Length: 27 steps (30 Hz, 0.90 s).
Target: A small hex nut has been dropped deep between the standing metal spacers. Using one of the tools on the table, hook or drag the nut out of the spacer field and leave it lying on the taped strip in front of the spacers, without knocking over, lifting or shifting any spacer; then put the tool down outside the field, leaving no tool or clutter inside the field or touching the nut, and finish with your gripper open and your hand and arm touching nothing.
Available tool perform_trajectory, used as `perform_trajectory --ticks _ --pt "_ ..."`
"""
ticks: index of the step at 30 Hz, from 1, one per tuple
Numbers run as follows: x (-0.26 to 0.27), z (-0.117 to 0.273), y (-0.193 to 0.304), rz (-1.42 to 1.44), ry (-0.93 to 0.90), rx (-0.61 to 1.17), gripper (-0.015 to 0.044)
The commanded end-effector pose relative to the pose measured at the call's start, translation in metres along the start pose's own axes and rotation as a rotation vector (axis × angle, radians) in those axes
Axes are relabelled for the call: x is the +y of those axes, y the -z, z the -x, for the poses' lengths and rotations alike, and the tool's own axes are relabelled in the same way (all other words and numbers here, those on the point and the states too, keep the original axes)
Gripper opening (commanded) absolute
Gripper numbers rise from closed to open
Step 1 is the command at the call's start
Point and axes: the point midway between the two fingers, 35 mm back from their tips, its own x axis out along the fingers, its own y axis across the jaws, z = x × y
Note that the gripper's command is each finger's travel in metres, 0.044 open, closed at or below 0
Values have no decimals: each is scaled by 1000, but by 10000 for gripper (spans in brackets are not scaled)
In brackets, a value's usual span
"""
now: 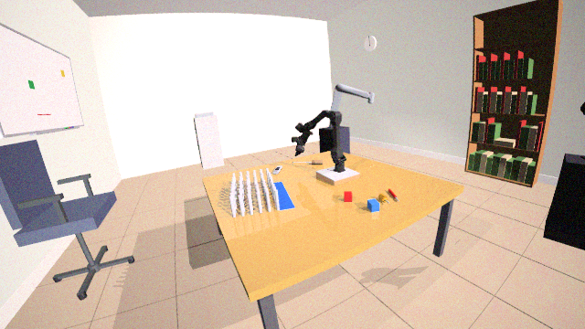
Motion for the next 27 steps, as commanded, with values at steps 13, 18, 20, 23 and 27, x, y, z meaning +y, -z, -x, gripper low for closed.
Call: perform_trajectory --ticks 13,18,20,23,27 --pt "-79 76 126 -314 -98 166 440" --pt "-77 59 142 -314 -98 167 440" --pt "-72 39 162 -314 -98 167 440" --pt "-69 33 170 -314 -98 168 440" --pt "-69 33 170 -314 -98 168 440"
